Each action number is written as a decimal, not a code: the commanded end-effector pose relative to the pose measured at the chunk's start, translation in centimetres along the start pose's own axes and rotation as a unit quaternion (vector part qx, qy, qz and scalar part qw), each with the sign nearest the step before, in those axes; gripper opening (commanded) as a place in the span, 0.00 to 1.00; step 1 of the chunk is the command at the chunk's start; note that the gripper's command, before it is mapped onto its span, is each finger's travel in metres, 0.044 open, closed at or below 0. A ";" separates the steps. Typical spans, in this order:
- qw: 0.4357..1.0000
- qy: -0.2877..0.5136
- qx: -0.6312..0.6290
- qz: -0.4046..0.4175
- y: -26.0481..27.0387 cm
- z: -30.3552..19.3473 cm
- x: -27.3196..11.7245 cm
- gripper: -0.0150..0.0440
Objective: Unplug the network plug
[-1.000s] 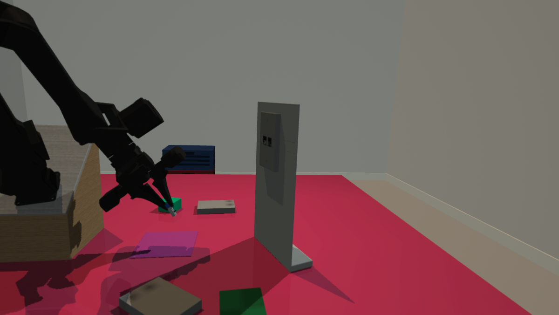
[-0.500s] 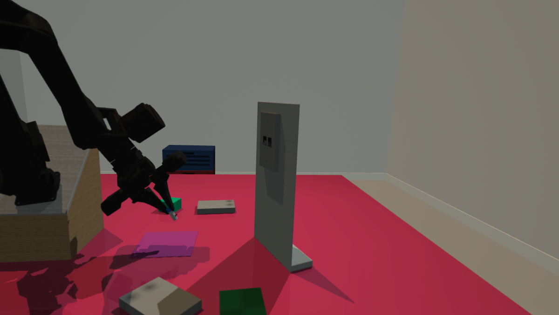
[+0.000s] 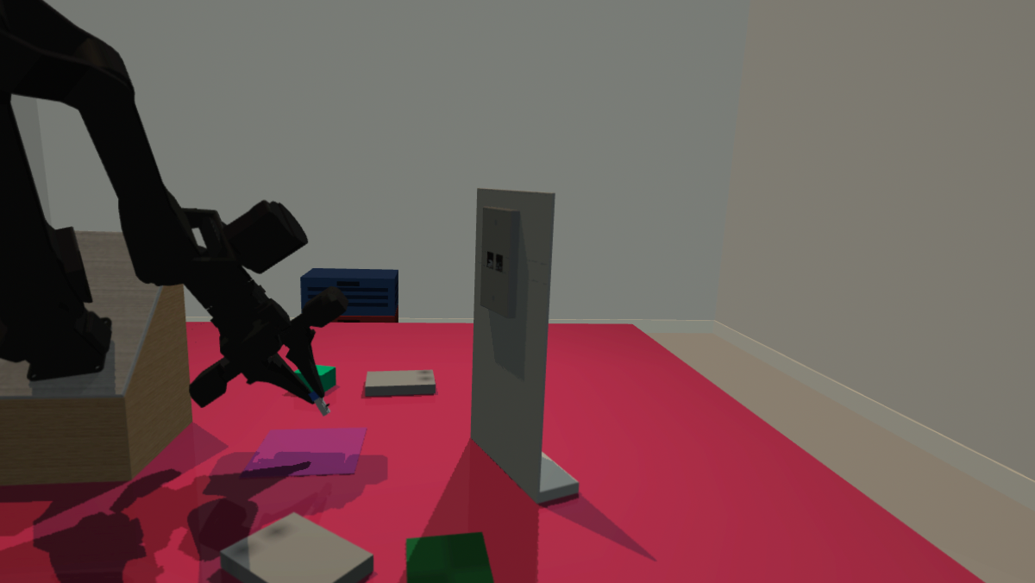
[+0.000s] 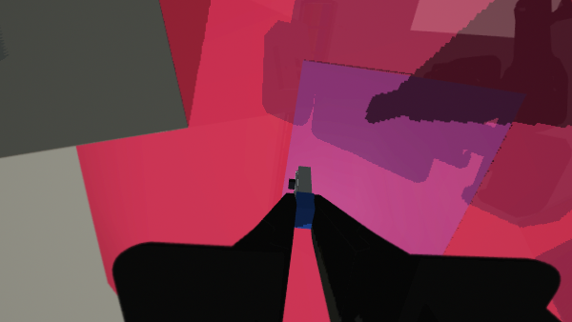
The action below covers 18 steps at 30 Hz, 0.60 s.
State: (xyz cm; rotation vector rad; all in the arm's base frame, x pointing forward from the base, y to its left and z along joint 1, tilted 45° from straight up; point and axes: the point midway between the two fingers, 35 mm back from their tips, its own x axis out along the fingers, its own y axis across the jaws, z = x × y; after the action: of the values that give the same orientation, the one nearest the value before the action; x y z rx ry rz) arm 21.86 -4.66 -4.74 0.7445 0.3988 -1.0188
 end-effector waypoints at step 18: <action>1.000 0.004 -0.006 -0.005 -1.1 -0.1 1.1 0.25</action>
State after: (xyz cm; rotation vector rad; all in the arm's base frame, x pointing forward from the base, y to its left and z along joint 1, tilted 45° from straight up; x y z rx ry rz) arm 21.78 -5.41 -5.59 0.7447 0.4003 -1.0196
